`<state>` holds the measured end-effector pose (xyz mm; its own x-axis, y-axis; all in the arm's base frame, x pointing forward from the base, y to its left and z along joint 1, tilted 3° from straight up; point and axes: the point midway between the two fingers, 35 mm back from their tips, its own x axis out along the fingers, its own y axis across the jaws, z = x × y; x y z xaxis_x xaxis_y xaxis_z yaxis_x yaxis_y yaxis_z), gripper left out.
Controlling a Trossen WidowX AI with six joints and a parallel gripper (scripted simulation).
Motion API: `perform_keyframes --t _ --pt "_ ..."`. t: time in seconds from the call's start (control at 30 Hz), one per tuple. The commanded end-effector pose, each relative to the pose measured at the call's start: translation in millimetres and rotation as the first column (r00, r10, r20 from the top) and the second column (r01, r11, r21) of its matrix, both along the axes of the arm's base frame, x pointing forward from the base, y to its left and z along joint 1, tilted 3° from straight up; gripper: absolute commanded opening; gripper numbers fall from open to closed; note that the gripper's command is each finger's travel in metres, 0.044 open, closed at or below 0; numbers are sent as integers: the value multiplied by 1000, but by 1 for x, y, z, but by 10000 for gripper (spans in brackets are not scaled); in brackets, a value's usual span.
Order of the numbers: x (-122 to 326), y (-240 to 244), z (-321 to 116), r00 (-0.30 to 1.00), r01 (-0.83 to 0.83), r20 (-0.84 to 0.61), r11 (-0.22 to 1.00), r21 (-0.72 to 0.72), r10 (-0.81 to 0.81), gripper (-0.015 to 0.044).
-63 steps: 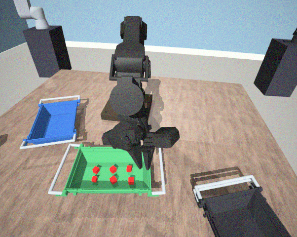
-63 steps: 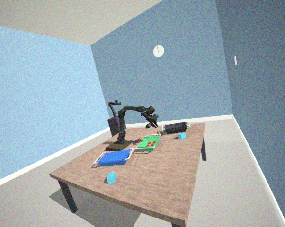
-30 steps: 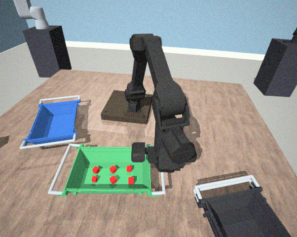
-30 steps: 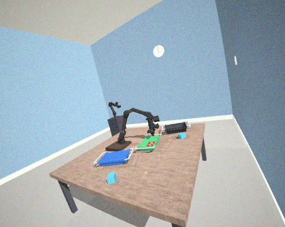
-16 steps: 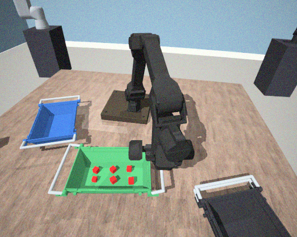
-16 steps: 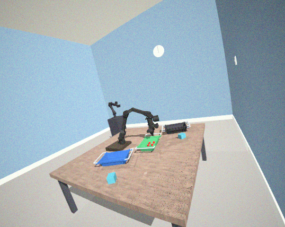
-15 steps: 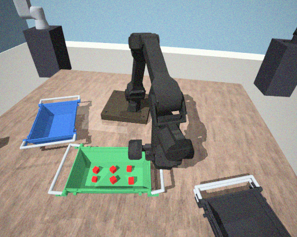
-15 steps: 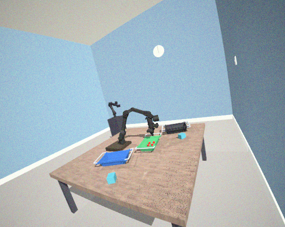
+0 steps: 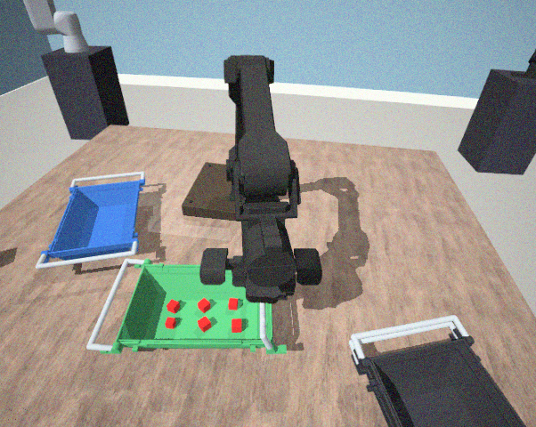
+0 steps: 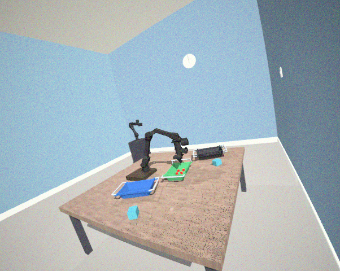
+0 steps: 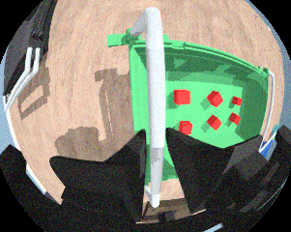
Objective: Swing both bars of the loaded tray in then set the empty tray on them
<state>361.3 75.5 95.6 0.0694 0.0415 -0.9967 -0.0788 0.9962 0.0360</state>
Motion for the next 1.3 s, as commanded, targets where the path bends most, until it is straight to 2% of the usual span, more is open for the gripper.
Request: perform_keyframes --t 0.0,0.17,0.5,1.27 --pt "1 -15 -10 1000 -5 2 1000 -5 5 88" --pt "2 -19 -13 1000 -5 2 1000 -6 5 88" --pt "-1 -17 31 1000 -5 2 1000 -6 5 88" --pt "0 -18 23 1000 -2 -1 1000 -10 2 88"
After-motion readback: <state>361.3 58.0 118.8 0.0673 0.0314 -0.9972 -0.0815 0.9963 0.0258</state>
